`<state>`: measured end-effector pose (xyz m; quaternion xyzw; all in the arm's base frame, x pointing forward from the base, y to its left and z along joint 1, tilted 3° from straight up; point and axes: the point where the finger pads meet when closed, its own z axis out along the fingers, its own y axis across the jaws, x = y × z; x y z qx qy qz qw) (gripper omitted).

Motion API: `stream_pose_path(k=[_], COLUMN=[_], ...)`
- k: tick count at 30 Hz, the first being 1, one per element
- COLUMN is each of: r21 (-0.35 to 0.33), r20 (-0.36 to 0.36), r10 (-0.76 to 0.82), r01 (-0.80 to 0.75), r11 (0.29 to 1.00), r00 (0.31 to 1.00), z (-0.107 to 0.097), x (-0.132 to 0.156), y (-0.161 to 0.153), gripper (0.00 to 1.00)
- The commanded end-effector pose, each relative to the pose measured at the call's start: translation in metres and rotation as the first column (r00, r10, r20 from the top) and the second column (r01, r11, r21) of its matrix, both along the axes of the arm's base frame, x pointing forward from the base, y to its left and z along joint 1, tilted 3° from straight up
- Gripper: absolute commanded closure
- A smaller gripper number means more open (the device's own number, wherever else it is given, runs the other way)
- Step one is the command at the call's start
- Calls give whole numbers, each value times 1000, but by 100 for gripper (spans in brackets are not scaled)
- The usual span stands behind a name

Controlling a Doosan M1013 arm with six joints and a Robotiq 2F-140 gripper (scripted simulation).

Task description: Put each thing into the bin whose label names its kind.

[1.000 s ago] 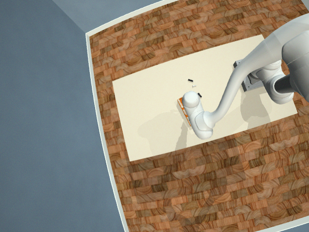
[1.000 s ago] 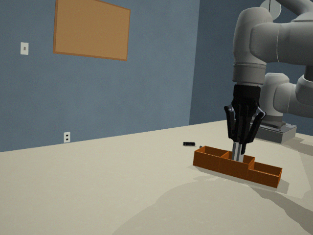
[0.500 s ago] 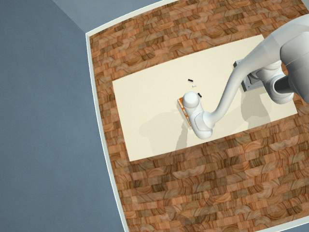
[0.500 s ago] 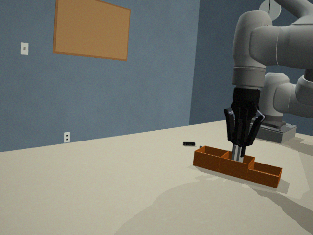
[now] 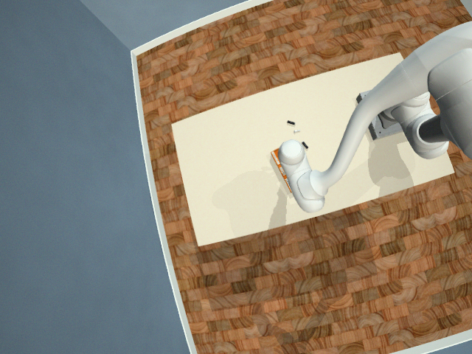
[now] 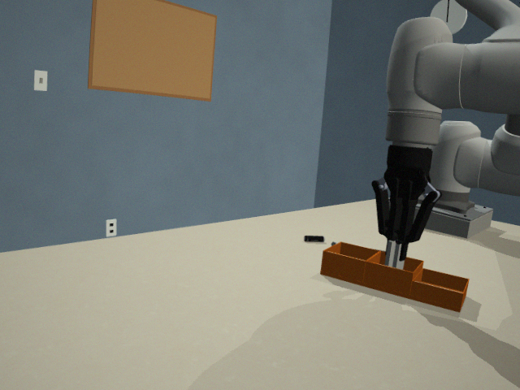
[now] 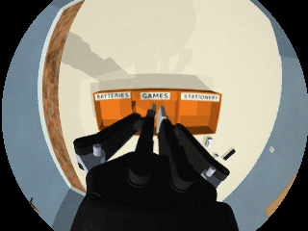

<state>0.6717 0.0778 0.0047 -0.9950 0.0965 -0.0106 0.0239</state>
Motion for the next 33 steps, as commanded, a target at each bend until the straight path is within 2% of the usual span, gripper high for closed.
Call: stream_pose_path(k=[1,19,33], r21=[0,0,0], r20=[0,0,0], r10=[0,0,0], r01=[0,0,0], r11=[1000,1000,1000], r00=[1000,1000,1000], z=[0,0,16], x=[0,0,0], y=[0,0,-1], gripper=[95,95,95])
